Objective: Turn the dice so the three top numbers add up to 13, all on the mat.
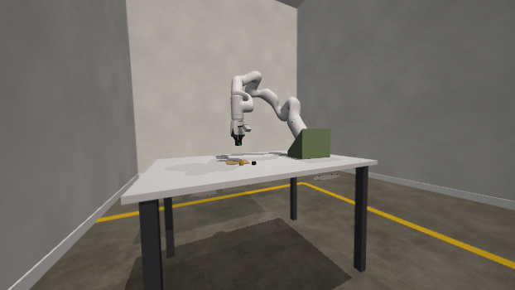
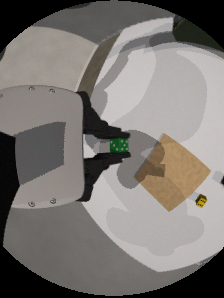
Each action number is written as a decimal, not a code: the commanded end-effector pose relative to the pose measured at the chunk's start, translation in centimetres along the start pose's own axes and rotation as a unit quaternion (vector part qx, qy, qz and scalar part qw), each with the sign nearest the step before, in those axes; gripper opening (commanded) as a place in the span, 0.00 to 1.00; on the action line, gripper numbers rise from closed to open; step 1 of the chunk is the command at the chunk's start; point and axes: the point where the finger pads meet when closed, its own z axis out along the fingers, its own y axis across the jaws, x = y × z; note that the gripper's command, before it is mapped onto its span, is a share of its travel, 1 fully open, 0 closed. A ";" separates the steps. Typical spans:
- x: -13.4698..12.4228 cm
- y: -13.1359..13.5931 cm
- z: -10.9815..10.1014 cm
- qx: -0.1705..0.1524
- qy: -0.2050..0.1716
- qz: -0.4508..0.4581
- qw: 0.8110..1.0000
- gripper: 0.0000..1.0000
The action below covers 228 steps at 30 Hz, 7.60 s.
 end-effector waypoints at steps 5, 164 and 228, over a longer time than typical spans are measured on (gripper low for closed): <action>4.7 1.7 -0.3 -0.003 -0.004 0.149 0.989 0.15; 8.0 2.6 9.7 -0.004 -0.005 0.248 0.969 0.15; 8.0 2.6 9.4 -0.004 -0.005 0.248 0.969 0.36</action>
